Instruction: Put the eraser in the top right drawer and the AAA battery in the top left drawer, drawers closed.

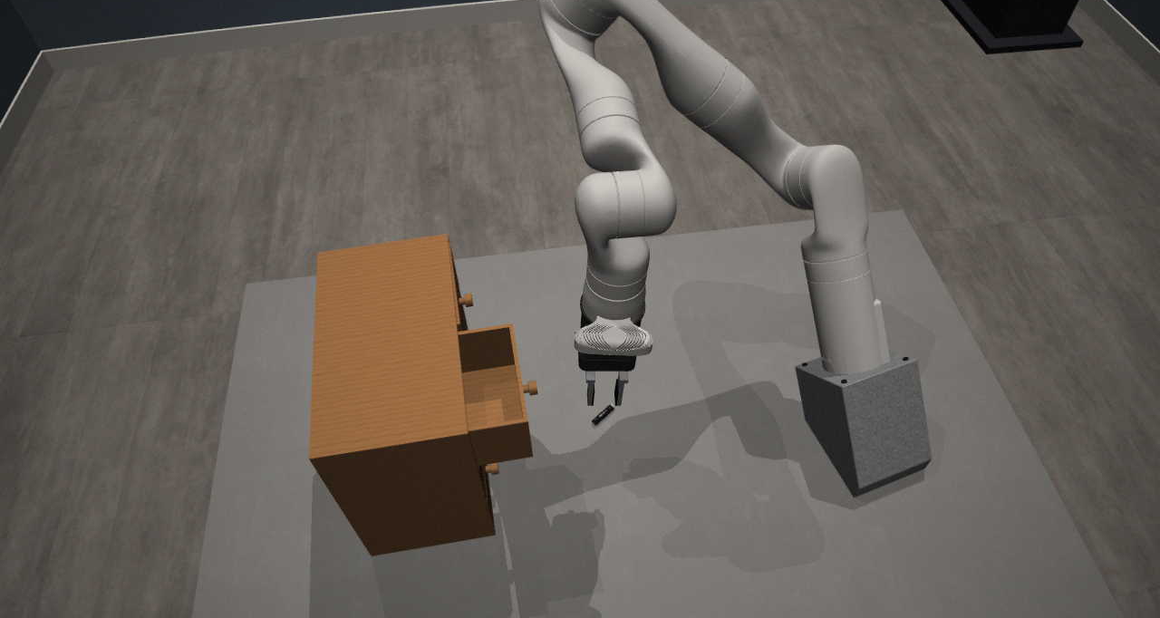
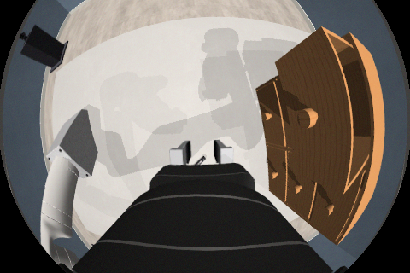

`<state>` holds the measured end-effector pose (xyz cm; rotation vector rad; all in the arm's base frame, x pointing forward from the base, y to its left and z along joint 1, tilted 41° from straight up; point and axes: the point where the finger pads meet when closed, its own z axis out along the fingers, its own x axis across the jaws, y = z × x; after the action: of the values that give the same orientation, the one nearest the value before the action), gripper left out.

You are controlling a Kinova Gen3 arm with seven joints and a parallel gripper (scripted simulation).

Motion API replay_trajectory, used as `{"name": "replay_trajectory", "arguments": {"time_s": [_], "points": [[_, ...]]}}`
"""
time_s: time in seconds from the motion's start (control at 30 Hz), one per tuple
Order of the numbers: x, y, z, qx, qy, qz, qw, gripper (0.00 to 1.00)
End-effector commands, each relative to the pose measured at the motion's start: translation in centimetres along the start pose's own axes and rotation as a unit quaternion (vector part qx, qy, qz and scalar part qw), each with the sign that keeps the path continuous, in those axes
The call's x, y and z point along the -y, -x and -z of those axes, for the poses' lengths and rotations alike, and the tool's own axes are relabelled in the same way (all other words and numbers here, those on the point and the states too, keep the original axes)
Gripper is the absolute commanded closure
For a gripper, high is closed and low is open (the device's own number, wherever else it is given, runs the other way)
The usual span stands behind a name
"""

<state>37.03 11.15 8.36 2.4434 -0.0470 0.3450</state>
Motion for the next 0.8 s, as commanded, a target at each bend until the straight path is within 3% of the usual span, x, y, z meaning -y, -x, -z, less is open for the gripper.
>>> {"name": "replay_trajectory", "arguments": {"time_s": [0.0,0.3,0.77], "points": [[-1.0,-0.1,-1.2,0.002,0.003,-0.037,0.999,0.33],[-2.5,-0.3,-3.7,0.007,0.004,-0.147,0.989,0.33],[-5.2,0.1,-7.2,0.019,0.008,-0.308,0.951,0.33]]}}
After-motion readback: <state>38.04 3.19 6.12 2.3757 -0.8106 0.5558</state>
